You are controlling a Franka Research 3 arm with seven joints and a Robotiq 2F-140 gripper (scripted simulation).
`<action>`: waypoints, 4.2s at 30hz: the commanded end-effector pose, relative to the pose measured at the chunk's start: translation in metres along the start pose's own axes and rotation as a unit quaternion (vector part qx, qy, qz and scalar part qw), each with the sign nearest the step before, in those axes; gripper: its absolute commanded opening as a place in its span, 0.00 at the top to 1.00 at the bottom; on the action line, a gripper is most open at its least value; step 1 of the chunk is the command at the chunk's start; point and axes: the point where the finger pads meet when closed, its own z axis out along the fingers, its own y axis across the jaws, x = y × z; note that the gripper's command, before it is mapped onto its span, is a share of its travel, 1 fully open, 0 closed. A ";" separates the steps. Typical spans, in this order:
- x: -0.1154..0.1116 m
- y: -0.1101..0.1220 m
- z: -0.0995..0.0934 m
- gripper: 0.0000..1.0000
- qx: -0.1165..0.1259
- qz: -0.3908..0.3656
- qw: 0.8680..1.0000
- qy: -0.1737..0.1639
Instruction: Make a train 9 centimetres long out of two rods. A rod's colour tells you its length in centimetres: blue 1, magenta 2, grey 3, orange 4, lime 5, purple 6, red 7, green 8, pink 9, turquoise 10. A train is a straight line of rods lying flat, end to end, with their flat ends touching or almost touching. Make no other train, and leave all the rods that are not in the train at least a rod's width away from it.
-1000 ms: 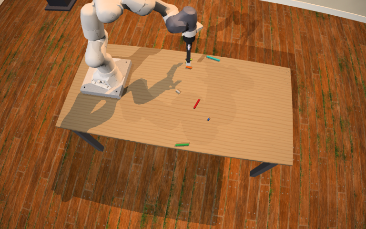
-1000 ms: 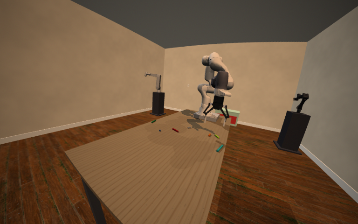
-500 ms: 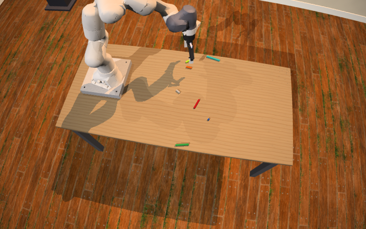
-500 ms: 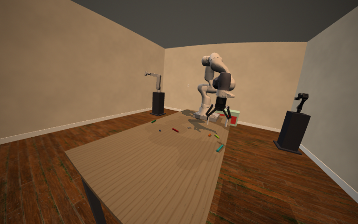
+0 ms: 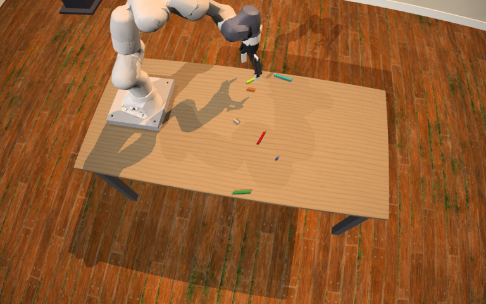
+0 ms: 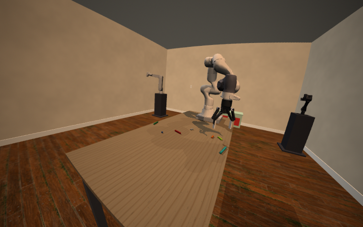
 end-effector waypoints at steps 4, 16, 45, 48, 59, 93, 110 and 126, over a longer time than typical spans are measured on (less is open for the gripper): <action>0.003 0.001 0.000 0.77 0.004 -0.060 0.998 0.003; 0.003 0.001 0.000 0.77 0.004 -0.060 0.998 0.003; 0.003 0.001 0.001 0.77 0.004 -0.060 0.998 0.003; 0.003 0.001 0.003 0.77 0.004 -0.060 0.998 0.003; 0.003 0.001 0.013 0.77 0.004 -0.060 0.998 0.003; 0.003 0.001 0.051 0.77 0.004 -0.060 0.998 0.003; 0.003 0.001 0.052 0.77 0.004 -0.060 0.998 0.003; 0.003 0.001 0.052 0.77 0.004 -0.060 0.998 0.003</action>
